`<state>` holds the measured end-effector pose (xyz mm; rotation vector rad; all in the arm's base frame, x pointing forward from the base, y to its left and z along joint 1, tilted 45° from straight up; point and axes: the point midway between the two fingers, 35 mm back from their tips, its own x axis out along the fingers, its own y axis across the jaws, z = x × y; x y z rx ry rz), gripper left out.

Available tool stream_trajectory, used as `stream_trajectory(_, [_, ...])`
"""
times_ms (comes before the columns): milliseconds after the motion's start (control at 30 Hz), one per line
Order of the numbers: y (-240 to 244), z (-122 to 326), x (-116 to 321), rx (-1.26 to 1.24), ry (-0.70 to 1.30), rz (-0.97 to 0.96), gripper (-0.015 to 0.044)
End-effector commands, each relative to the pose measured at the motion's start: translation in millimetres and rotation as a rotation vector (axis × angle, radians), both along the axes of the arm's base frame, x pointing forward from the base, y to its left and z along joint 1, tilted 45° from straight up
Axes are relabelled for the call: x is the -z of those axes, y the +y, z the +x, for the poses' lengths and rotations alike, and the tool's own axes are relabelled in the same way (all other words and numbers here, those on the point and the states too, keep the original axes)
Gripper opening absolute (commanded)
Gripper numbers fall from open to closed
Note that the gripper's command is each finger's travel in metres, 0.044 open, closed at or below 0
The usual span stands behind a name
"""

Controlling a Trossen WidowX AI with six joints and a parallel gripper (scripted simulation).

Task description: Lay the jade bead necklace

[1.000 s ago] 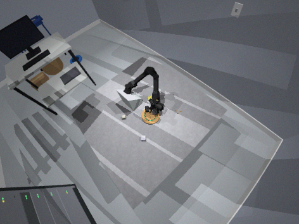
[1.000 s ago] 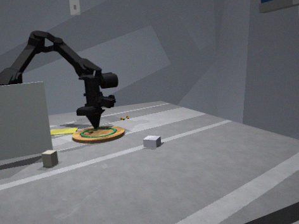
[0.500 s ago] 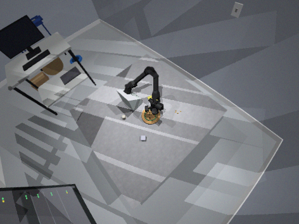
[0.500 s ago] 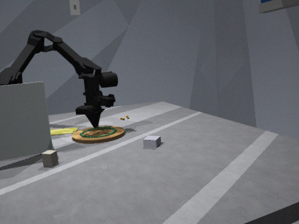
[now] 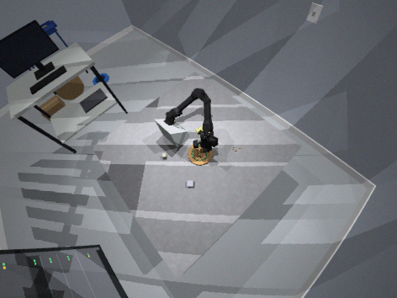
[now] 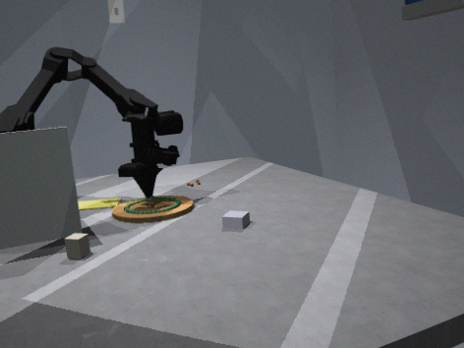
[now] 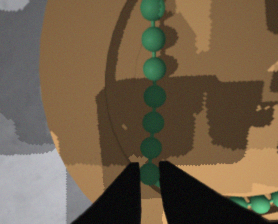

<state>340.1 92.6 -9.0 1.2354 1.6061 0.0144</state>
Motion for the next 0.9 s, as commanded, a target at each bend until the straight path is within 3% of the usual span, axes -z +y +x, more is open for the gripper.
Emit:
stream_trajectory(0, [1.6,2.2,0.0,0.004,-0.001,0.000,0.0000])
stream_trajectory(167, [5.3,2.7,3.7,0.004,-0.001,0.000,0.0000])
stream_trajectory(700, [0.0,1.9,-1.6,0.004,-0.001,-0.001,0.0420])
stream_trajectory(867, [0.1,0.7,-1.5,0.004,-0.001,-0.001,0.0440])
